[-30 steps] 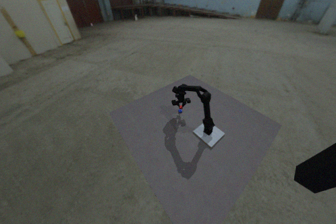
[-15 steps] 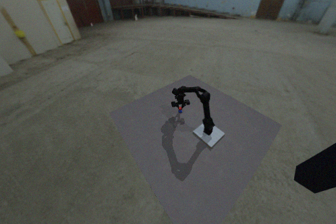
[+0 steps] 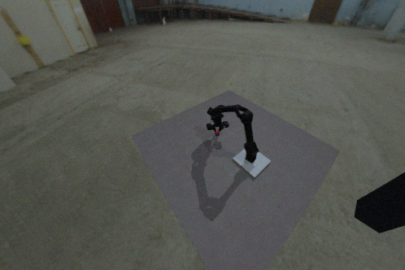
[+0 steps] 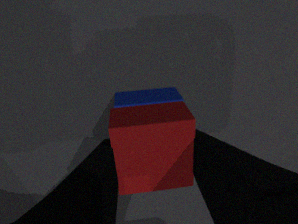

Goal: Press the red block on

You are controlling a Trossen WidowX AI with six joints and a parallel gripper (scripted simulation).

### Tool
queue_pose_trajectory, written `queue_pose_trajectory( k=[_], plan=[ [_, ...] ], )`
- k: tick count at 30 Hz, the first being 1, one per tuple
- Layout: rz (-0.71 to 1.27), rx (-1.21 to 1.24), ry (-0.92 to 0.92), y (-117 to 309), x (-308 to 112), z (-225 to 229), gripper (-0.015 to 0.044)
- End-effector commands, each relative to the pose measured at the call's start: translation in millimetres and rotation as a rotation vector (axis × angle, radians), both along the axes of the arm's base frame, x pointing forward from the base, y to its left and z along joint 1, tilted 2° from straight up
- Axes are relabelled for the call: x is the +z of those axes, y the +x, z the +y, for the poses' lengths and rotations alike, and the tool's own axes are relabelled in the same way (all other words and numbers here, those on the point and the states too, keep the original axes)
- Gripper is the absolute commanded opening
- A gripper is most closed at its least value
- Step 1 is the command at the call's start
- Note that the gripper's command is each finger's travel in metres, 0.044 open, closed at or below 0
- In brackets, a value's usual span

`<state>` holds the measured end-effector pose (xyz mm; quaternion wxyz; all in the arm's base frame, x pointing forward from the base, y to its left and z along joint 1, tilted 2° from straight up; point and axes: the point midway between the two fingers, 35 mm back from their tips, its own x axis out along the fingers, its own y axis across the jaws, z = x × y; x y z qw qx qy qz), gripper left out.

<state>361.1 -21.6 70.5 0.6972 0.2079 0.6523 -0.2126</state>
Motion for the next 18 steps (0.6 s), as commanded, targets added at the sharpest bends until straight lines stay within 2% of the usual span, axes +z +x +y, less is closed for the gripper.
queue_pose_trajectory(
  k=[1, 18],
  plan=[
    [0.004, -0.004, -0.003, -1.1, -2.9, -0.5, 0.0],
    [0.004, -0.004, -0.003, -1.2, -4.6, -0.5, 0.0]
  ],
)
